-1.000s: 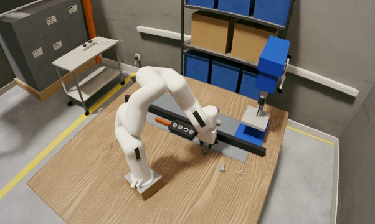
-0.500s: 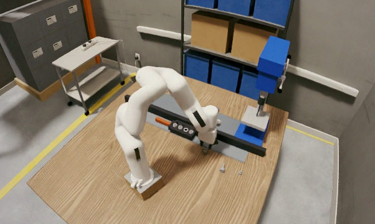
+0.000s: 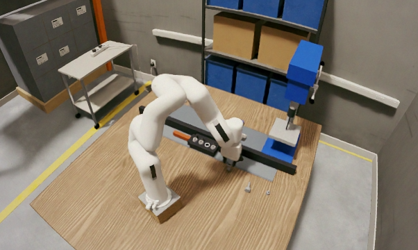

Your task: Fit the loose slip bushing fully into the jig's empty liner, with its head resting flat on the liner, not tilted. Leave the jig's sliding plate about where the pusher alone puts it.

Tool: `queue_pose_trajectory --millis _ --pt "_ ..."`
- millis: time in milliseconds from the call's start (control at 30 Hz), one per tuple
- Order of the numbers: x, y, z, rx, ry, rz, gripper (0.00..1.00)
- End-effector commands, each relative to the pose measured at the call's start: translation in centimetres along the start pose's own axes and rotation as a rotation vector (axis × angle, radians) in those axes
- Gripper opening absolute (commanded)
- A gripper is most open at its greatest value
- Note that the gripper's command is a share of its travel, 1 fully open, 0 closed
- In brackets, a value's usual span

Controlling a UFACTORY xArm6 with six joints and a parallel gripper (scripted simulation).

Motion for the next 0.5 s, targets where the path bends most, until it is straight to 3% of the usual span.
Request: queue_pose_trajectory --millis 0,467 --pt "0.04 -0.03 0.12 0.004 0.000 -0.001 0.50" --pt "0.04 0.73 0.13 0.004 0.000 -0.001 0.50"
Point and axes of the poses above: the point where the finger pads meet when closed, its own y axis out along the fingers, its own x axis across the jaws, z = x × y, the point moved 7 cm from there along -y, back along the fingers, and after that the axes turned 11 degrees about y, right-handed, at the moved point
